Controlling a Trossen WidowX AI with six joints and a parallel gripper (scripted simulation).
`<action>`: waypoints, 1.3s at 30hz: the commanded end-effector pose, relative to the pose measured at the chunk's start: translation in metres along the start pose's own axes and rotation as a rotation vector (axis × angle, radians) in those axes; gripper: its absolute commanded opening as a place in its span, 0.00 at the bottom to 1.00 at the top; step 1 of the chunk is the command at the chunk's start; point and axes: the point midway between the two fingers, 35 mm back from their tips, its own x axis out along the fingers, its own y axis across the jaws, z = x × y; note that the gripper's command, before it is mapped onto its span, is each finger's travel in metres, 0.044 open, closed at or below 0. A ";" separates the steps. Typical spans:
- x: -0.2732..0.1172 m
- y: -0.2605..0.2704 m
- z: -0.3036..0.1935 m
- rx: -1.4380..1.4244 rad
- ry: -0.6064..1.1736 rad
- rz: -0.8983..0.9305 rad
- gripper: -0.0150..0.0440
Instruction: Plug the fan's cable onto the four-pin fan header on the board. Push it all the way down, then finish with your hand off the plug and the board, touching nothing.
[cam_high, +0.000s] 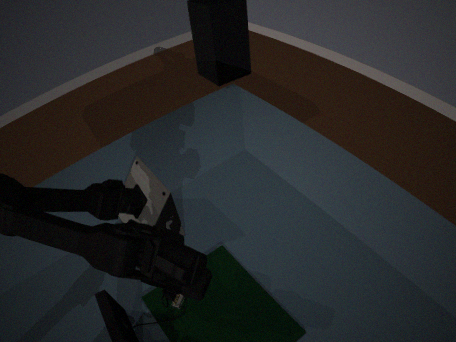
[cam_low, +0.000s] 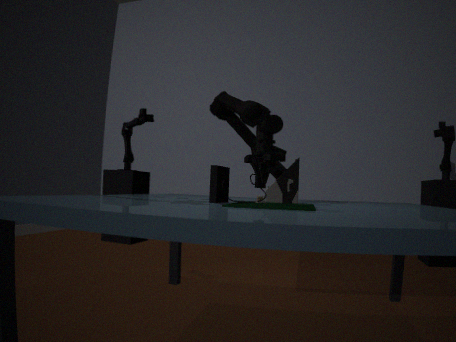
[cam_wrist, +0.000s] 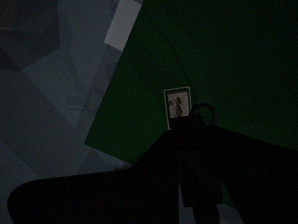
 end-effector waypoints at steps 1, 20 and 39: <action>-0.001 0.000 0.003 0.004 -0.006 -0.002 0.25; 0.022 0.000 0.006 0.005 -0.005 -0.002 0.25; 0.021 0.000 0.002 0.003 -0.005 -0.001 0.25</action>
